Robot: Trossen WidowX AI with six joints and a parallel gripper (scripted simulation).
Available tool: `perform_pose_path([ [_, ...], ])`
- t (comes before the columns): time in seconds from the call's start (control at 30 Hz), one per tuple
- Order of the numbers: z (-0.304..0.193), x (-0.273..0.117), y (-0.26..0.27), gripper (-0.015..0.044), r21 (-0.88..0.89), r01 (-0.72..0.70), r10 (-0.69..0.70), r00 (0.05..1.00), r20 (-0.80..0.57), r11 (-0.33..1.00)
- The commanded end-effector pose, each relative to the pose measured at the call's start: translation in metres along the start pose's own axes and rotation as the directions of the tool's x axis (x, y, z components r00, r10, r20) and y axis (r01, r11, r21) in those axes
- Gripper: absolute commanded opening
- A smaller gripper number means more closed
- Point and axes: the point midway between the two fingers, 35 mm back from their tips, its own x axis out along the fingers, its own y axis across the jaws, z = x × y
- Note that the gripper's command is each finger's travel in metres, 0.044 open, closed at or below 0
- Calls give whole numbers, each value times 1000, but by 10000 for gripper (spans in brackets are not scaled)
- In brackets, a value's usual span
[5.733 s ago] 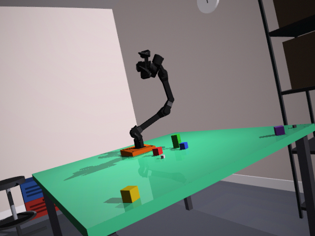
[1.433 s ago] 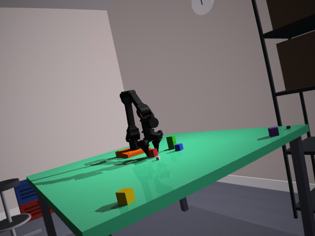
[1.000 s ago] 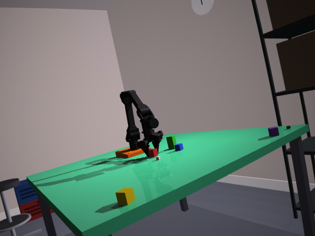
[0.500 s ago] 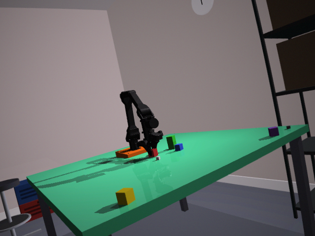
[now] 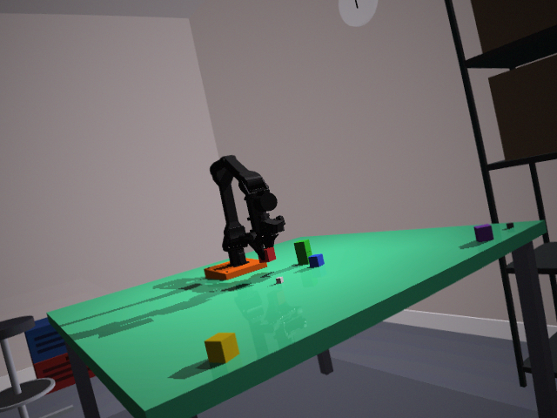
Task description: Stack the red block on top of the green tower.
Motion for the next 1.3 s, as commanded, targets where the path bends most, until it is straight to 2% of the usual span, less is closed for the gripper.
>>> perform_pose_path([
  [0.0,1,-22,-1,0,2,8,-8,1000,10,1000],
  [0.33,0,-64,0,0,2,8,-8,1000,10,1000],
  [0.63,2,-65,2,0,2,7,-7,1000,11,1000],
  [1.27,36,-65,79,0,2,-7,7,1000,13,1000],
])
